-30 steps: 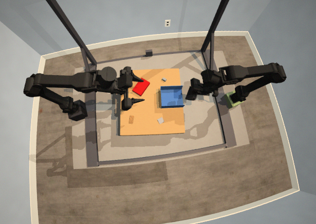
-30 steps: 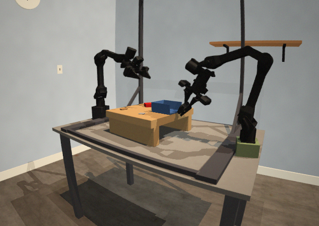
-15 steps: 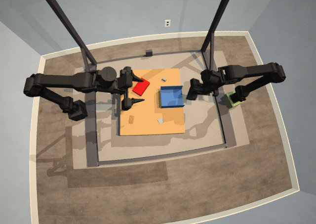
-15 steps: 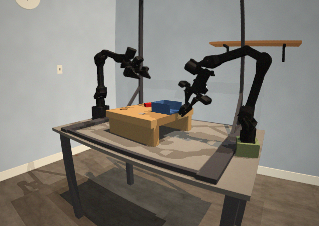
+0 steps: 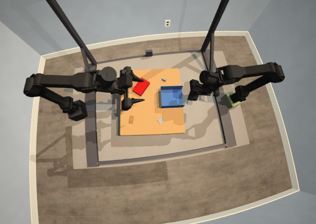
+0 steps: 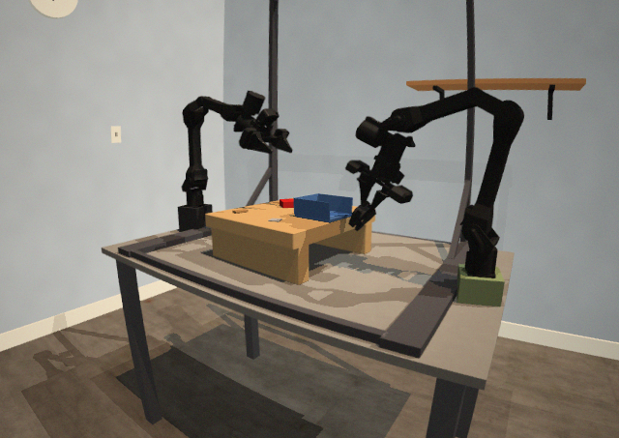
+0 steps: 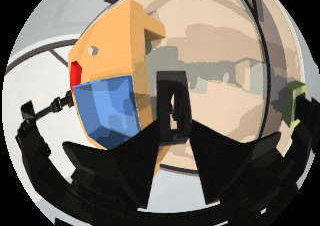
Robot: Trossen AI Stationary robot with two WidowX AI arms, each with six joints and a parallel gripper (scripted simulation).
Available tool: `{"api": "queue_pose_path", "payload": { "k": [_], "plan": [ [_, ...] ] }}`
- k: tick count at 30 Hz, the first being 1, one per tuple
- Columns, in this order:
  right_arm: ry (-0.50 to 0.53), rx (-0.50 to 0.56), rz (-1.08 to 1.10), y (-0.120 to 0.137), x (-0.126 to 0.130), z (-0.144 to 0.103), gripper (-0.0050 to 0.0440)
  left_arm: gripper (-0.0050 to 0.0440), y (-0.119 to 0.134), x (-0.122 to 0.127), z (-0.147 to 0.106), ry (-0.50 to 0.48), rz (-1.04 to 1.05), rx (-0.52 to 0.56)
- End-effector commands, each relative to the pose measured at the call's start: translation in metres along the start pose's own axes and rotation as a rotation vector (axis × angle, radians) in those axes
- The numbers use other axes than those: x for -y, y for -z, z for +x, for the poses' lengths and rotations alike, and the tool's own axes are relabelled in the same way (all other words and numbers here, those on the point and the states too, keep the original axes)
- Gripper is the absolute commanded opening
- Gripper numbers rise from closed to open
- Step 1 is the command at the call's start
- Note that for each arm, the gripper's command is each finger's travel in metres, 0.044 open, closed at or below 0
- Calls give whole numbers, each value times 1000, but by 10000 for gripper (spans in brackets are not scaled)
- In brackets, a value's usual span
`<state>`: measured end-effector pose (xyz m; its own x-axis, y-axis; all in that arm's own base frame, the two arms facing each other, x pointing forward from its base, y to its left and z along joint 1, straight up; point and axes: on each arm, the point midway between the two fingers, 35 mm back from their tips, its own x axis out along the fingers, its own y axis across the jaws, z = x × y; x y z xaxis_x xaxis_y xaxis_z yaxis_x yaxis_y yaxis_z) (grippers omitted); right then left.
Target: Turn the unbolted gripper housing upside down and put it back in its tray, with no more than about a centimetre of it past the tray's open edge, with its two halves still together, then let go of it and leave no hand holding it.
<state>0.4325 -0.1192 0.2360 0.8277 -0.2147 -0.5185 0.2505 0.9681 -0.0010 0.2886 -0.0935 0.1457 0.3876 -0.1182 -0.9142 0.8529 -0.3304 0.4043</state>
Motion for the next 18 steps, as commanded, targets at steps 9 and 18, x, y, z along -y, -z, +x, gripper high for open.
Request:
{"api": "queue_pose_path", "payload": {
  "k": [9, 18],
  "plan": [
    [-5, 24, -3, -9, -1, -5, 440, 118, 2, 1, -1, 50, -9, -2],
    [-5, 24, -3, -9, -1, -5, 440, 118, 3, 7, 2, 107, -13, 1]
  ]
}}
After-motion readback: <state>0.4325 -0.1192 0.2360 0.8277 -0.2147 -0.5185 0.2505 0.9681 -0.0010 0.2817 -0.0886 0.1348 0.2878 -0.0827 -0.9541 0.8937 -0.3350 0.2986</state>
